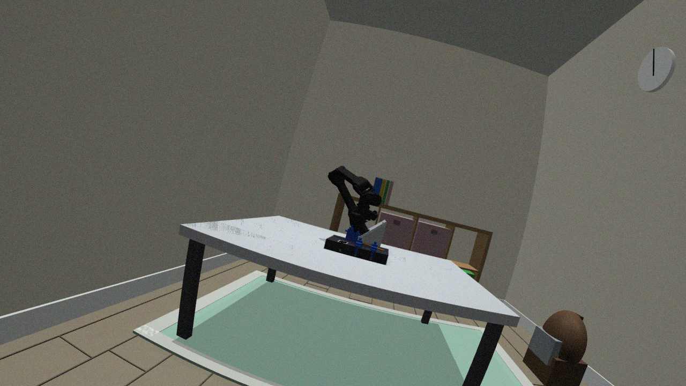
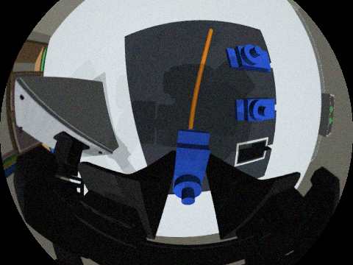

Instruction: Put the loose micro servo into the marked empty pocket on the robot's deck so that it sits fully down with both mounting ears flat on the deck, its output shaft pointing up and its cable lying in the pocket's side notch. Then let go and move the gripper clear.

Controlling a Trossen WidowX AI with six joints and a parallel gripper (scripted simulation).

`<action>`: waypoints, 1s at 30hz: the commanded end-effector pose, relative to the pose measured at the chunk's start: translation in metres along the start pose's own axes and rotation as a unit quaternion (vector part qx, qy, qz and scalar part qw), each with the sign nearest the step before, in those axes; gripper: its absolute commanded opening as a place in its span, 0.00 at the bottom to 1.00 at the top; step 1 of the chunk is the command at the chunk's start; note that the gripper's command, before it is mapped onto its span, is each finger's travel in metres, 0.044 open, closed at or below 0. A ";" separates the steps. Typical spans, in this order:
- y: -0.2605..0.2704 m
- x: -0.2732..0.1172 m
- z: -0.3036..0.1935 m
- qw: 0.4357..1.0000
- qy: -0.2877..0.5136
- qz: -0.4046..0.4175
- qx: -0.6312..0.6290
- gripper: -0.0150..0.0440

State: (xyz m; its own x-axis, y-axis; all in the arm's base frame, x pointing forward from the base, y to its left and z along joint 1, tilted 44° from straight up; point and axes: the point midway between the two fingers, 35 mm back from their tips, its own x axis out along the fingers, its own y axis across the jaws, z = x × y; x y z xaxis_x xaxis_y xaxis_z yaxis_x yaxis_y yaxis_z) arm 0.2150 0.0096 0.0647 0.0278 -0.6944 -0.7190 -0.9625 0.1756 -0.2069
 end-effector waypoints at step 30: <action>-0.018 -0.028 -0.006 1.000 -0.003 -0.002 0.002 0.25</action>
State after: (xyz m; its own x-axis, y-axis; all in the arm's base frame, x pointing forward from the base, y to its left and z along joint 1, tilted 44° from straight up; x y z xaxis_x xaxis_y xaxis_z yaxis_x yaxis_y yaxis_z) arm 0.2260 0.0235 0.0883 0.0257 -0.6918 -0.7216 -0.9612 0.1814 -0.2081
